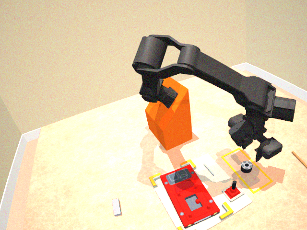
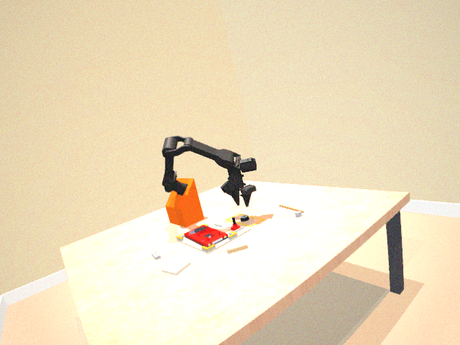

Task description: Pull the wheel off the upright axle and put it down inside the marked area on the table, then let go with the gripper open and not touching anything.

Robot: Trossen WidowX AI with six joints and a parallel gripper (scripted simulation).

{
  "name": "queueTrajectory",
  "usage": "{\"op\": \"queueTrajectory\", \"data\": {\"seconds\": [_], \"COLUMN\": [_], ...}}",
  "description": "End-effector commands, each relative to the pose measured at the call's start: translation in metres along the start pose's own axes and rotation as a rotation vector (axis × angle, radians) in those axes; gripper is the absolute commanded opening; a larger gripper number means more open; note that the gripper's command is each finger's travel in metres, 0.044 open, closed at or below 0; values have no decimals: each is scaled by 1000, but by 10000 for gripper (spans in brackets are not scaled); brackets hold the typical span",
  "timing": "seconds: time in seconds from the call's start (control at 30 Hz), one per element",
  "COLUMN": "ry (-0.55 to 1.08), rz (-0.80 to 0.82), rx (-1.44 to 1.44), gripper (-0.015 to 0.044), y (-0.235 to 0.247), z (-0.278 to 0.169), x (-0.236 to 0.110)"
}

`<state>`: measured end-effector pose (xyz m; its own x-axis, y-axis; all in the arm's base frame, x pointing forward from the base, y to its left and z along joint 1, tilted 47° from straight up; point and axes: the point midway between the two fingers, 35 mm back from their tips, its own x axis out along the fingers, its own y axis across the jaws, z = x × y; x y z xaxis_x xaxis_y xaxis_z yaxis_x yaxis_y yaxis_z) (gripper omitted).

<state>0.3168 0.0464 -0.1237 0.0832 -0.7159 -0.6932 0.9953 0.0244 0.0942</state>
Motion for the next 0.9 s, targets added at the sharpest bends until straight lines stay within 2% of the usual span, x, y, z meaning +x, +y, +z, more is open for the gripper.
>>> {"op": "queueTrajectory", "data": {"seconds": [0.0, 0.1, 0.3, 0.87], "ry": [-4, -1, -3, -3], "rz": [-17, -19, -23, -23], "rx": [-5, -4, -1, -1], "gripper": [379, 440, 440, 440], "y": [-14, -38, -84, -85], "z": [6, 15, 36, 37], "x": [-4, -23, -49, -50]}}
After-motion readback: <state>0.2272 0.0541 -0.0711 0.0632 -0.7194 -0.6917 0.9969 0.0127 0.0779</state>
